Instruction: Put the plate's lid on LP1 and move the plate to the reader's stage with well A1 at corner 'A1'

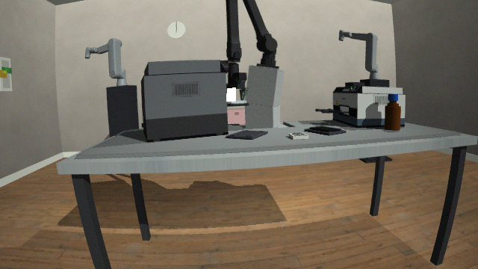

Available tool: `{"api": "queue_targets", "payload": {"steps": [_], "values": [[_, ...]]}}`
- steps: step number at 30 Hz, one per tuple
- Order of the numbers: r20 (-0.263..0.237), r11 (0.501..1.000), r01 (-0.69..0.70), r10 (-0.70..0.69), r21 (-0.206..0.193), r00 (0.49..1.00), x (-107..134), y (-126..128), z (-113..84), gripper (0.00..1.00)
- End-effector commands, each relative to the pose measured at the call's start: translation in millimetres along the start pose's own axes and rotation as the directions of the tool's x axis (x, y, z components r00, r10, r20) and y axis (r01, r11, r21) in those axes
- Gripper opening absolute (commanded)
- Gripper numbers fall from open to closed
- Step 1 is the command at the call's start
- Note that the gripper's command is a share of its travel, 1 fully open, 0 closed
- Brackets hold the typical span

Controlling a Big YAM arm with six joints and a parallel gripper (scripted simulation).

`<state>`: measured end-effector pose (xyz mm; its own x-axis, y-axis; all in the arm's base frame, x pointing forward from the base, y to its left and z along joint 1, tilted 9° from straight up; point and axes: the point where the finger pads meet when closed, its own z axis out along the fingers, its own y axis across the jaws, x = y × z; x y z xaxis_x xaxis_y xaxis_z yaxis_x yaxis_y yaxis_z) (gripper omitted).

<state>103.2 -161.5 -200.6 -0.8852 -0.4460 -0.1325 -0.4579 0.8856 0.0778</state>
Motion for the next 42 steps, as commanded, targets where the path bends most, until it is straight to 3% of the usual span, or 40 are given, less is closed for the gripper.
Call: {"api": "queue_targets", "payload": {"steps": [1, 10, 18, 32, 42], "values": [[0.003, 1.0, -0.019, 0.019, 0.005, 1.0, 1, -3, 0.5, 1.0], [-0.001, 0.999, -0.035, 0.035, -0.023, 0.999, -2, 4, 1.2, 1.0], [-0.004, 1.0, -0.03, 0.03, 0.007, 1.0, 0, -1, -3.7, 1.0], [-0.004, 1.0, -0.008, 0.008, -0.005, 1.0, 0, 3, -14.7, 1.0], [-0.003, 0.999, -0.047, 0.047, 0.0, 0.999, 4, -1, -9.5, 1.0]]}}
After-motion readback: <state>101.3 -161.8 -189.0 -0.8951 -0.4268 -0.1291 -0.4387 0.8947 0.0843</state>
